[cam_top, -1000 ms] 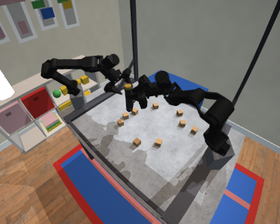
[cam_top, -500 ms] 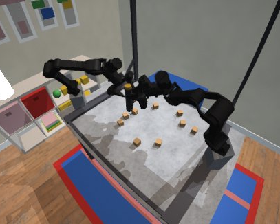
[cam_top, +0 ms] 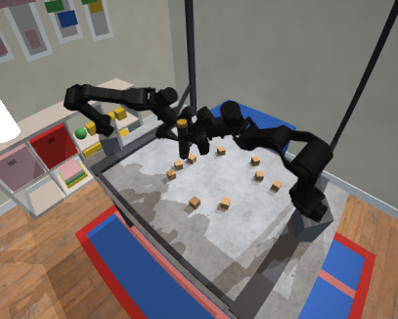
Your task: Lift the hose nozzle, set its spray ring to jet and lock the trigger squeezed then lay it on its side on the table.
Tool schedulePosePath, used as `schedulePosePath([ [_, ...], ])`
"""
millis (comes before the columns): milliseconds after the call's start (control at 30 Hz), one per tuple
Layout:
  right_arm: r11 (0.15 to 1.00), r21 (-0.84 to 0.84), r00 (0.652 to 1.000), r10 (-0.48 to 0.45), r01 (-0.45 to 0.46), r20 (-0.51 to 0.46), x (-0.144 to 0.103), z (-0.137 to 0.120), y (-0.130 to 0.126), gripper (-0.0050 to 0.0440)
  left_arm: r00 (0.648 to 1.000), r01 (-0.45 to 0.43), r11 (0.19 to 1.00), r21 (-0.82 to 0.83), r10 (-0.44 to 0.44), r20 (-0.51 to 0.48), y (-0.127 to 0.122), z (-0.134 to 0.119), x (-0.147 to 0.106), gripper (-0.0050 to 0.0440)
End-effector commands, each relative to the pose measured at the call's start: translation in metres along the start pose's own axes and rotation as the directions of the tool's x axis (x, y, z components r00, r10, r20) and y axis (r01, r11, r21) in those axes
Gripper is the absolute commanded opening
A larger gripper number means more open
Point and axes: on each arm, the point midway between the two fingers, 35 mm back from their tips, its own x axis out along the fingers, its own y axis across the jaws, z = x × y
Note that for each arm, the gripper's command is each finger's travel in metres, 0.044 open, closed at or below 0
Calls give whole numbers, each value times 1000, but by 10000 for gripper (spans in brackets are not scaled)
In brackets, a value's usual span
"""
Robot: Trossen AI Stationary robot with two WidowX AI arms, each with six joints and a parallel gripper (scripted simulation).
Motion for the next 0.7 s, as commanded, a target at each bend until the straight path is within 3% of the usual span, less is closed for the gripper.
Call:
schedulePosePath([
  [0,1000,6,1000,-13,13,-4,4,-4,-4,406,1000,-1,999,-34,1,26,4,12,0,169],
  [667,1000,9,1000,-19,19,-5,4,-5,-6,406,1000,-1,999,-34,1,26,4,12,0,169],
])
